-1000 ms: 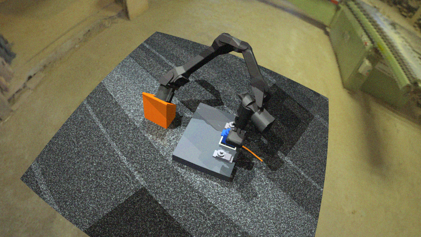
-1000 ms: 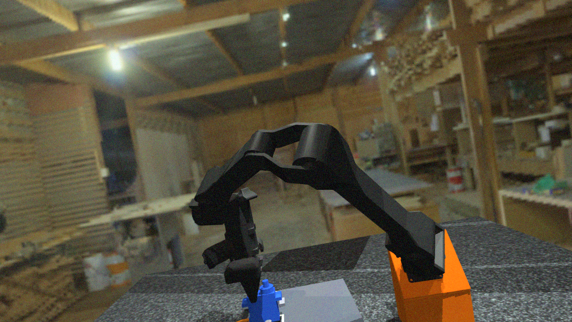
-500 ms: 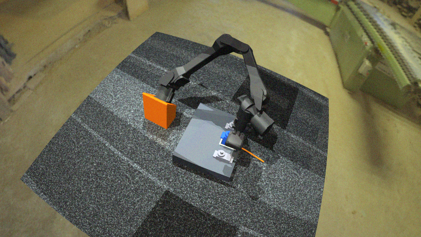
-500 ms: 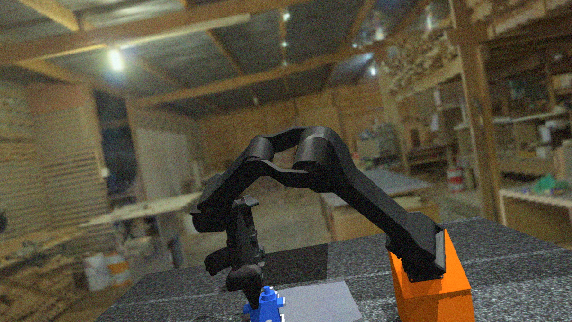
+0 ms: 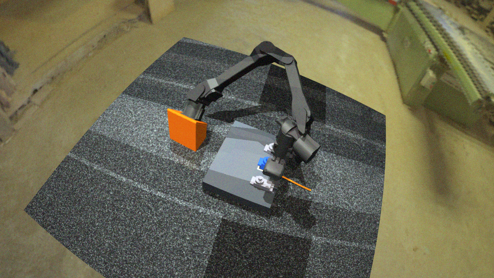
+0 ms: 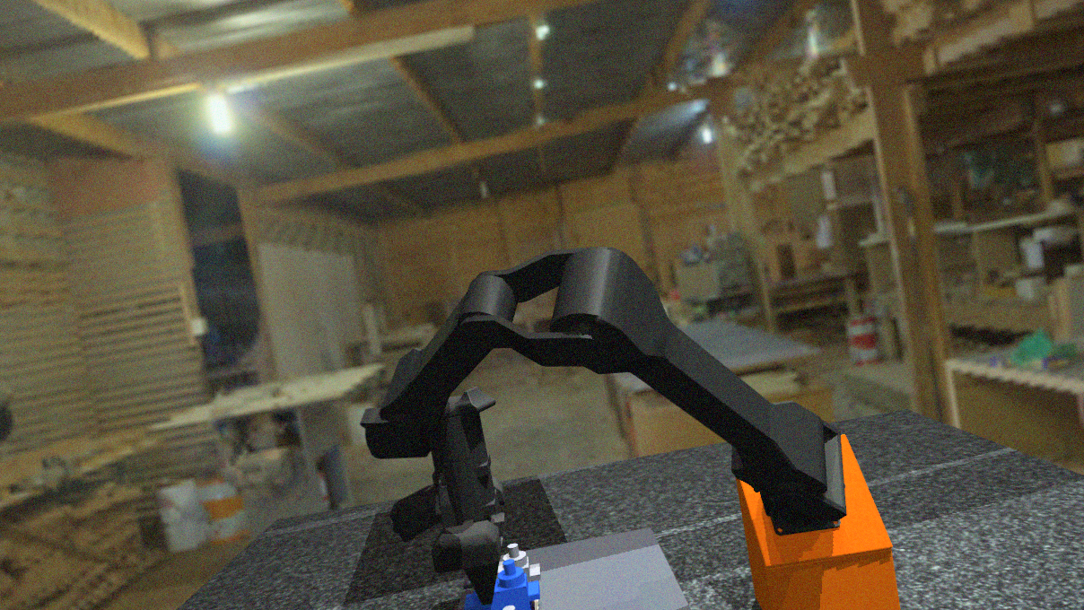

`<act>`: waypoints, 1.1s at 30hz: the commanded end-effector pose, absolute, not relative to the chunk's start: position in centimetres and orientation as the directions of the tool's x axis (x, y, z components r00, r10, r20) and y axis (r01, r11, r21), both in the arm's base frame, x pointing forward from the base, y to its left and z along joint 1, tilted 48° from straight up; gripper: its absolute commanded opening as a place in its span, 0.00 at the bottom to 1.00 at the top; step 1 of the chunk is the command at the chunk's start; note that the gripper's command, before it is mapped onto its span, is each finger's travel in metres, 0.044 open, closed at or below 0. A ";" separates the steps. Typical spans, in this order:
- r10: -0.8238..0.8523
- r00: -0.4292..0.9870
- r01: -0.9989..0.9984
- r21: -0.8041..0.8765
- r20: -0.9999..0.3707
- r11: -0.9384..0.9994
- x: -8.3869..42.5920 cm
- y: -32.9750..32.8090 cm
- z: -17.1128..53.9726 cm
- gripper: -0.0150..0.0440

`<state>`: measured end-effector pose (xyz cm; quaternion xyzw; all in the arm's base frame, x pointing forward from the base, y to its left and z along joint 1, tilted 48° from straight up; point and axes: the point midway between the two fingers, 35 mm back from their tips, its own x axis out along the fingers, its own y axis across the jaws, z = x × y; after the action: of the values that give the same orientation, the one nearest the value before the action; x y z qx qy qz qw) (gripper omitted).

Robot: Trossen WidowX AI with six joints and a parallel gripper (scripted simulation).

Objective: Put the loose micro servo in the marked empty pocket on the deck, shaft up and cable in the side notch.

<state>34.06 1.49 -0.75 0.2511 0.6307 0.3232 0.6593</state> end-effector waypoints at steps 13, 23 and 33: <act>0.744 0.003 -0.101 0.740 -0.668 0.665 34.0 2.4 -1.6 0.39; 0.743 0.003 -0.101 0.739 -0.669 0.666 33.7 0.2 0.6 0.57; 0.735 0.005 -0.092 0.731 -0.678 0.676 29.2 -3.2 2.0 0.84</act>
<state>31.29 -1.24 1.32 0.2513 0.6332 0.3206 0.6581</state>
